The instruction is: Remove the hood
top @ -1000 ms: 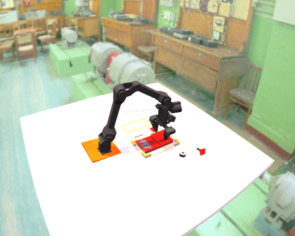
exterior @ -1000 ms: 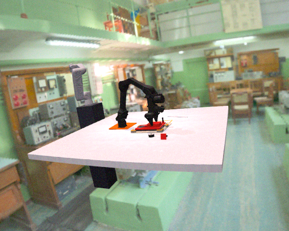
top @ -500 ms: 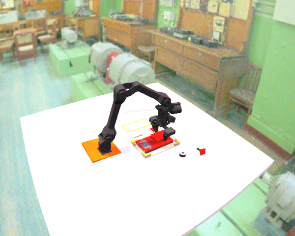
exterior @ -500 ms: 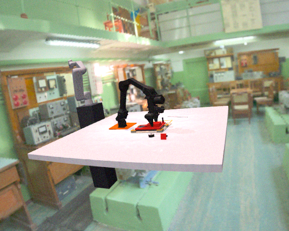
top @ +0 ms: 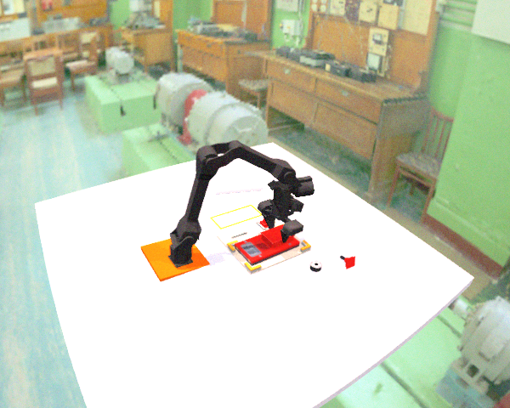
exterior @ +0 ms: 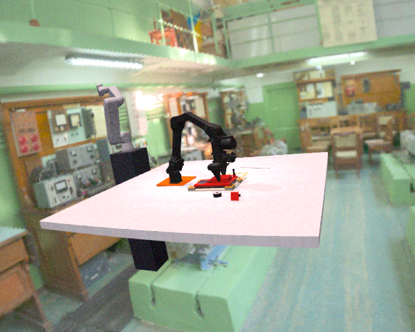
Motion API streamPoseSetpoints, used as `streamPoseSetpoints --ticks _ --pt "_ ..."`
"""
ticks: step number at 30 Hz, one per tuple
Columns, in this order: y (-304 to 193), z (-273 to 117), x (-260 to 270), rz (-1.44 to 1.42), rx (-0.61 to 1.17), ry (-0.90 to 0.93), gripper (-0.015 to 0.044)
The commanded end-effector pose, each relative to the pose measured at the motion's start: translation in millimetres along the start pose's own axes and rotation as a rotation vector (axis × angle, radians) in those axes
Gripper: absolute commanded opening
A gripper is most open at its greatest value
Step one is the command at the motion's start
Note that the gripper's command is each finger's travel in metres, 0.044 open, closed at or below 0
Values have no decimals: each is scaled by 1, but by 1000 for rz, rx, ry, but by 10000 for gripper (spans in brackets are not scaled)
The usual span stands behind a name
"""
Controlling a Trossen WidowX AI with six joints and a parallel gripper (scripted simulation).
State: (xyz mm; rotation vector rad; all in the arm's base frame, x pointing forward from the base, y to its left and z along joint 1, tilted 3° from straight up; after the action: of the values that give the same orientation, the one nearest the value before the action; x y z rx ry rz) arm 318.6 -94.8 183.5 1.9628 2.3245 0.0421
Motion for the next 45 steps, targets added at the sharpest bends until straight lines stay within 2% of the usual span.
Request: streamPoseSetpoints --ticks 1,5,6,45 --pt "0 -3 0 0 0 0 111" --pt "0 -5 0 0 0 0 6" --pt "0 -6 0 0 0 0 0" --pt "1 -37 -1 0 0 0 0"
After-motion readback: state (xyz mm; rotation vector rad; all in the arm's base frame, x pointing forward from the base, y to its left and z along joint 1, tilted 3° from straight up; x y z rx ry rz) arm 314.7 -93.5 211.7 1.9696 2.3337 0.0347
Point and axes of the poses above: the point midway between the two fingers, 35 mm back from their tips, its own z axis out along the fingers, its own x axis across the jaws, y = z × x, the point moved 9 cm from there along -z, back along the fingers, and after that the axes turned 12 degrees about -z, right-handed, at the moved point
